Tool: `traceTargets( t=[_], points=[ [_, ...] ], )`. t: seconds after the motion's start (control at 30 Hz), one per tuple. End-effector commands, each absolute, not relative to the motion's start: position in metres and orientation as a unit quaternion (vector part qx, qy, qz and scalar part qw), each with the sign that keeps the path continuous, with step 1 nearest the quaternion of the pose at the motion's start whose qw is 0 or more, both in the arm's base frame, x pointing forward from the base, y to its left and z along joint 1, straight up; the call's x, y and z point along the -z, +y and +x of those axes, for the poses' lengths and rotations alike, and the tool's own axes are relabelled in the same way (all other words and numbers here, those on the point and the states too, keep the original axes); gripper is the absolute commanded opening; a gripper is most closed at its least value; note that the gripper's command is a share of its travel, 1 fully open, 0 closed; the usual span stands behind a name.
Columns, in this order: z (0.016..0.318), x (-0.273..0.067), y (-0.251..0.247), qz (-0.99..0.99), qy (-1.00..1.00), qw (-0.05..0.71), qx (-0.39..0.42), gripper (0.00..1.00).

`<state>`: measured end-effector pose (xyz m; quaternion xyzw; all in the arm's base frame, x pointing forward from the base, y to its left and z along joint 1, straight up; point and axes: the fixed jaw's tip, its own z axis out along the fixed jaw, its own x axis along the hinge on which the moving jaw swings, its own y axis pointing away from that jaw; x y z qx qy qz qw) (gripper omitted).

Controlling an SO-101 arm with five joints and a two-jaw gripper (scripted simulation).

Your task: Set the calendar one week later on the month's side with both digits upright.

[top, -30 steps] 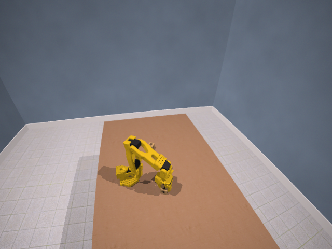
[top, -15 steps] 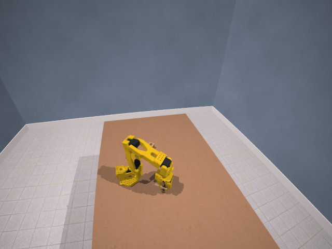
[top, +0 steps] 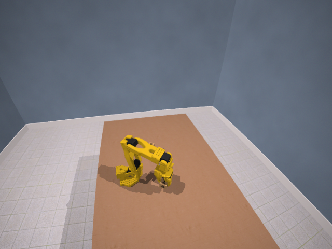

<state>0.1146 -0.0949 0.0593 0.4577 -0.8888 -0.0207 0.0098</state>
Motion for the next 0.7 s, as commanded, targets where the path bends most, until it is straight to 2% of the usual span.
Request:
traceTargets(
  t=[0.0,0.3,0.67],
  points=[
    [0.12,-0.069,-0.1,0.458,-0.889,-0.003,-0.008,0.0],
    [0.127,-0.069,-0.091,0.49,-0.872,-0.004,-0.008,0.0],
    [0.148,-0.069,-0.052,0.603,-0.798,-0.005,-0.007,0.0]
  ],
)
